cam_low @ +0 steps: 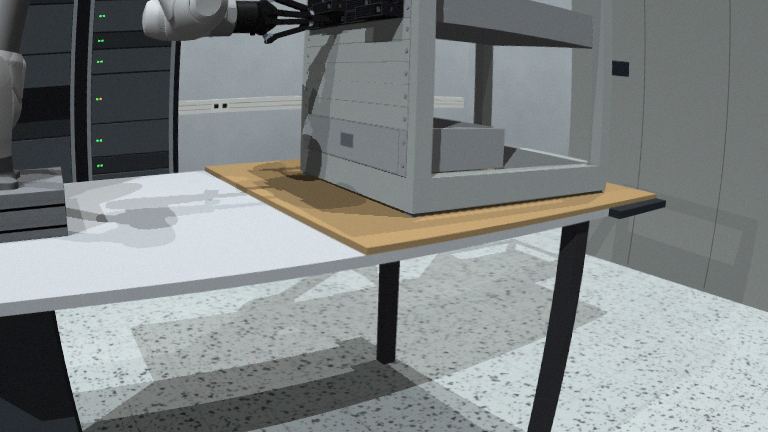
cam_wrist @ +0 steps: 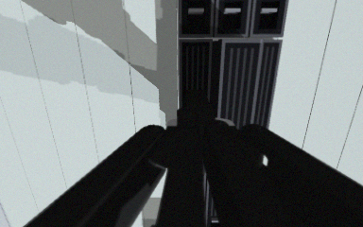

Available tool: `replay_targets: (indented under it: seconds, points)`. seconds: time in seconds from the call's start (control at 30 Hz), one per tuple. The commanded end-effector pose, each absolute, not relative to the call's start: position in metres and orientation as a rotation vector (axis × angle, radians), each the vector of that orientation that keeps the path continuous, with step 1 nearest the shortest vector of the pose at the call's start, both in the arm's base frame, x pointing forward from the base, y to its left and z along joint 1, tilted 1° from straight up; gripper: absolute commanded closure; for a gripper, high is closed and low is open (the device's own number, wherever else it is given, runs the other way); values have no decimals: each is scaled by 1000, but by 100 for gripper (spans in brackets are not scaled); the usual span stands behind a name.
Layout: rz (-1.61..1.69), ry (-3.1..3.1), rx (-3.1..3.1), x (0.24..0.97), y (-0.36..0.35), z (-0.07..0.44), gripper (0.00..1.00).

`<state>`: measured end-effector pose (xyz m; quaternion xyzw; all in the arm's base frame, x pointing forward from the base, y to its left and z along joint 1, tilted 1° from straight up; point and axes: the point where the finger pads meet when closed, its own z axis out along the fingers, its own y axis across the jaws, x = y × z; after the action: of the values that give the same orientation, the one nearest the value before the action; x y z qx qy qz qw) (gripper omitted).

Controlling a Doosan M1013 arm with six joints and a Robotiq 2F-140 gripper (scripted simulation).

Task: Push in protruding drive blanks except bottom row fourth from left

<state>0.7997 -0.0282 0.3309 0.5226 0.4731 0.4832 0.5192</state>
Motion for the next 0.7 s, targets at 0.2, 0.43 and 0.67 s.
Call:
replay_targets:
  seconds: [0.2,0.43,0.67]
  points:
    - [1160,1134,1252,764,-25,332,90]
    - [1160,1134,1252,729,-22,331,90]
    - [1160,1134,1252,721,-21,331,90]
